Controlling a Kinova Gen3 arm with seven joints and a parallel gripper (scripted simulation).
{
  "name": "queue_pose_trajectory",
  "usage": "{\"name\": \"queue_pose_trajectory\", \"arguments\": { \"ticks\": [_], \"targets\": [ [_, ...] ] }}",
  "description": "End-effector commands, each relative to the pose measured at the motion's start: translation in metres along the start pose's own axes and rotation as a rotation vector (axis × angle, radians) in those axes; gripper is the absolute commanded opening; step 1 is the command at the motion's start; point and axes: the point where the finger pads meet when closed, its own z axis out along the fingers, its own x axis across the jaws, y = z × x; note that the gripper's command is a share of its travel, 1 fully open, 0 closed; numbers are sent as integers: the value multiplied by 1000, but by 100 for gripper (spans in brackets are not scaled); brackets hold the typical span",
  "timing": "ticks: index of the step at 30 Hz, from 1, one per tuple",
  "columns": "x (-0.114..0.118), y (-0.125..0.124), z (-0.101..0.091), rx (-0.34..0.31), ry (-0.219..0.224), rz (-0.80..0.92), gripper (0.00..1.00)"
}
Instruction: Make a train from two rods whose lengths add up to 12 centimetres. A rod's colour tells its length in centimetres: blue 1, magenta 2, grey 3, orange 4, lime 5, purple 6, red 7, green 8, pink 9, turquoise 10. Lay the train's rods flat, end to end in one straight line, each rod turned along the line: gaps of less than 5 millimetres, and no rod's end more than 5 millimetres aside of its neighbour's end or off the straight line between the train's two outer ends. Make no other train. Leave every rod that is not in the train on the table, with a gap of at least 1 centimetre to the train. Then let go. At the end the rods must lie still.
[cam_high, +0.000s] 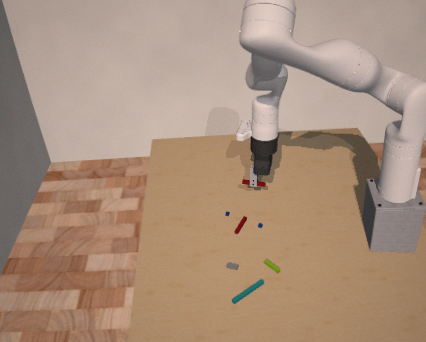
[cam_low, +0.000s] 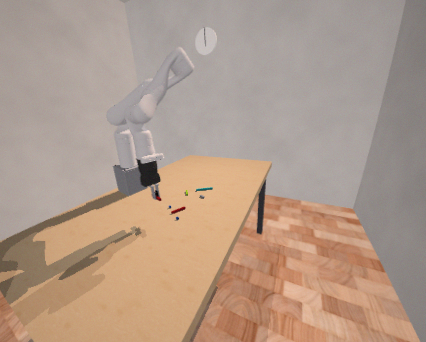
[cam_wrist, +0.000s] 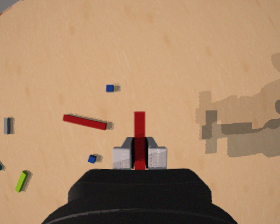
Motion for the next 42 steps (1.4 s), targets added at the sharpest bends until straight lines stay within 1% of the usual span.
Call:
{"name": "queue_pose_trajectory", "arguments": {
  "ticks": [1,7,14,16,23,31,33,38,42],
  "targets": [
    [-2,-1,0,1,0,3,24],
    [-15,-1,0,-1,-1,43,24],
    [-45,0,2,-5,0,135,24],
    [-45,0,2,-5,0,135,24],
    [-86,5,2,-7,1,263,24],
    [-135,18,2,-5,2,414,24],
    [-135,18,2,-5,2,414,24],
    [-159,28,1,-3,2,493,24],
    [-174,34,1,-1,1,539,24]
  ]
}}
